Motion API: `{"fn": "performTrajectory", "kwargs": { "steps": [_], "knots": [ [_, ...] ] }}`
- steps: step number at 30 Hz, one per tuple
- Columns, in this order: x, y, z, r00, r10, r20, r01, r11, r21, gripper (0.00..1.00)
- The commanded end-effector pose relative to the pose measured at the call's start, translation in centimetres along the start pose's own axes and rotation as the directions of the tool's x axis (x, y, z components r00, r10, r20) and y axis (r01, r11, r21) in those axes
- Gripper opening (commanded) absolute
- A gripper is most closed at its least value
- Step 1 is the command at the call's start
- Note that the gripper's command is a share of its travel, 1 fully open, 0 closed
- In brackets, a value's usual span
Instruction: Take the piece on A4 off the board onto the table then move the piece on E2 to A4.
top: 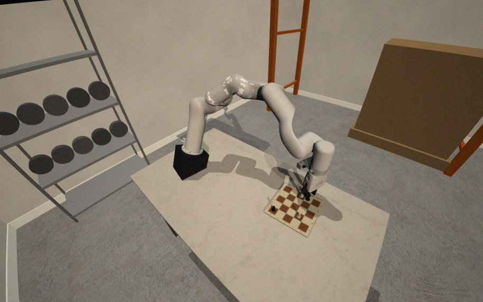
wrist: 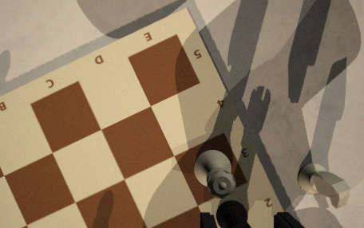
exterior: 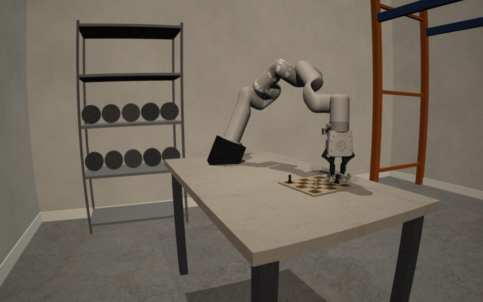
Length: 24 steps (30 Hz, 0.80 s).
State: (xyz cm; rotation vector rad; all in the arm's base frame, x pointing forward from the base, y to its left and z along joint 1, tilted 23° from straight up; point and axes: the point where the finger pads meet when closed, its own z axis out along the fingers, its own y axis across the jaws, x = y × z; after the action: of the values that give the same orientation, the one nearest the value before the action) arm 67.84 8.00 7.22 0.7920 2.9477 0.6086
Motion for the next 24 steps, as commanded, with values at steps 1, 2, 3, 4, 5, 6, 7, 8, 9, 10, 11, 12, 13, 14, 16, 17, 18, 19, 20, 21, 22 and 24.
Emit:
{"fn": "performTrajectory", "kwargs": {
  "steps": [1,2,3,4,5,6,7,8,9,10,11,12,13,14,16,17,18,19,20,21,22,24],
  "knots": [
    [-0.1,0.1,-0.3,1.0,-0.001,0.005,0.001,1.0,-0.003,0.39],
    [-0.1,0.1,-0.2,1.0,-0.001,0.005,0.001,1.0,-0.003,0.39],
    [-0.1,0.1,-0.2,1.0,-0.001,0.005,0.001,1.0,-0.003,0.39],
    [-0.1,0.1,-0.1,1.0,-0.001,0.005,0.001,1.0,-0.003,0.39],
    [-0.1,0.1,-0.1,1.0,-0.001,0.005,0.001,1.0,-0.003,0.39],
    [-0.1,0.1,-0.1,1.0,-0.001,0.005,0.001,1.0,-0.003,0.39],
    [-0.1,0.1,-0.1,1.0,-0.001,0.005,0.001,1.0,-0.003,0.39],
    [-0.1,0.1,0.0,1.0,-0.001,0.005,0.001,1.0,-0.003,0.39],
    [-0.1,0.1,0.1,1.0,-0.001,0.005,0.001,1.0,-0.003,0.39],
    [-0.1,0.1,0.3,1.0,-0.001,0.005,0.001,1.0,-0.003,0.39],
    [-0.1,0.1,0.4,1.0,-0.001,0.005,0.001,1.0,-0.003,0.39],
    [-0.1,0.1,0.6,1.0,-0.001,0.005,0.001,1.0,-0.003,0.39],
    [-0.1,0.1,0.8,1.0,-0.001,0.005,0.001,1.0,-0.003,0.39],
    [-0.1,0.1,0.9,1.0,-0.001,0.005,0.001,1.0,-0.003,0.39],
    [-0.2,0.1,1.3,1.0,-0.001,0.005,0.001,1.0,-0.003,0.39],
    [-0.2,0.1,1.5,1.0,-0.001,0.005,0.001,1.0,-0.003,0.39],
    [-0.2,0.1,1.7,1.0,-0.001,0.005,0.001,1.0,-0.003,0.39],
    [-0.2,0.1,1.9,1.0,-0.001,0.005,0.001,1.0,-0.003,0.39],
    [-0.2,0.1,2.1,1.0,-0.001,0.005,0.001,1.0,-0.003,0.39],
    [-0.2,0.1,2.2,1.0,-0.001,0.005,0.001,1.0,-0.003,0.39],
    [-0.2,0.1,2.2,1.0,-0.001,0.005,0.001,1.0,-0.003,0.39],
    [-0.2,0.1,2.3,1.0,-0.001,0.005,0.001,1.0,-0.003,0.39]
  ]
}}
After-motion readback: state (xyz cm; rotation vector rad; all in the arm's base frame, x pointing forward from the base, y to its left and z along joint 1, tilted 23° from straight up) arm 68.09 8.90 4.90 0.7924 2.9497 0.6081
